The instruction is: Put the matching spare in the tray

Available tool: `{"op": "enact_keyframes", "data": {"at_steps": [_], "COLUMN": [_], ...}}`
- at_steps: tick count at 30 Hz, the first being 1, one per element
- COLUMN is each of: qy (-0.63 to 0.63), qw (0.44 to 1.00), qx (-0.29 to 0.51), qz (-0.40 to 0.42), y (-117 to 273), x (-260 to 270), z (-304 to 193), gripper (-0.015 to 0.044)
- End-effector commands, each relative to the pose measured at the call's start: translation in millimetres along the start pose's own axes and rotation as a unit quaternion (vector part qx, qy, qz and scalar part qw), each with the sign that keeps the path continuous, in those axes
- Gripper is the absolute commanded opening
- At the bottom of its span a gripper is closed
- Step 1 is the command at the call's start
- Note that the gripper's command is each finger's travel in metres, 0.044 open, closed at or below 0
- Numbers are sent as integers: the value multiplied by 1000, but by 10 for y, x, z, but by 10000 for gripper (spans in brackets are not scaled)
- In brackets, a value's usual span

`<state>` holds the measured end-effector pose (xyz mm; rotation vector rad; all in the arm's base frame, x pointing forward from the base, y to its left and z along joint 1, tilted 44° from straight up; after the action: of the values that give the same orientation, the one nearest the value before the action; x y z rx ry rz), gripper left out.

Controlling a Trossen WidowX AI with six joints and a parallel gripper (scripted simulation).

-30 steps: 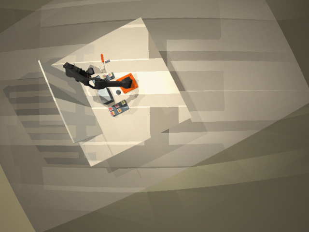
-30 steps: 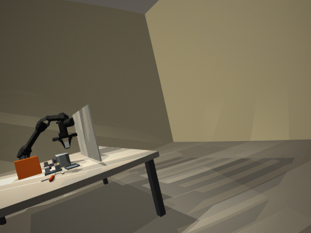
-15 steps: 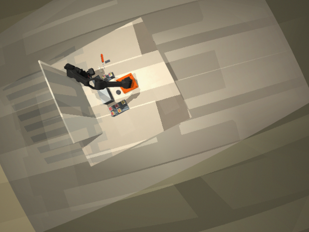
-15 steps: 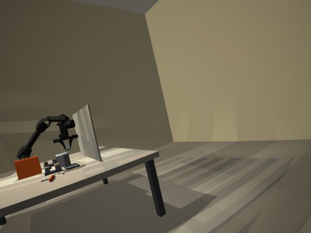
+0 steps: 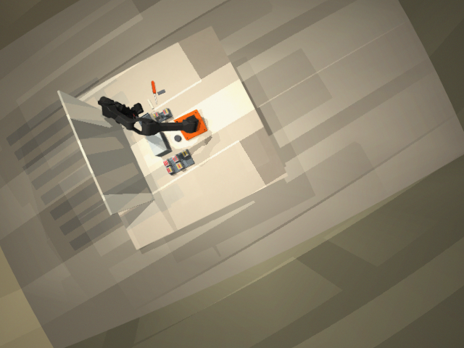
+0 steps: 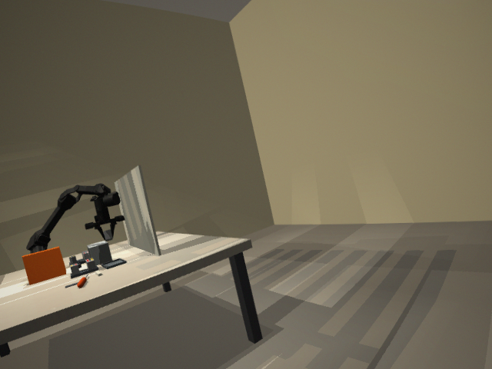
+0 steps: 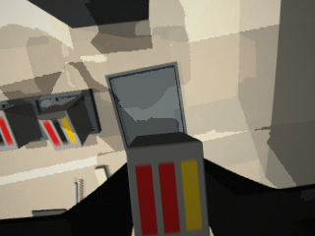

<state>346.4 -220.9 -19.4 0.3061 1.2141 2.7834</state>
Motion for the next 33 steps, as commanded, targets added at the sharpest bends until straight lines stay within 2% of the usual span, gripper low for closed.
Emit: {"op": "enact_keyframes", "data": {"at_steps": [1,33], "qy": [-2,-2], "qw": [1000,1000], "qx": [-3,-3], "qz": [-1,-2], "y": [-38,-330], "x": [-5,-23], "z": [-1,0], "gripper": [0,0]}}
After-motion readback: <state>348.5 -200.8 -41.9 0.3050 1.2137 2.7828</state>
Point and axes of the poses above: the point midway between the two fingers, 35 mm back from their tips, its own y axis back along the fingers, its own x axis across the jaws, z = x × y, the point moved 8 cm from there along y, back along the fingers, and after that the axes turned 13 degrees about -y, right-handed, at the moved point
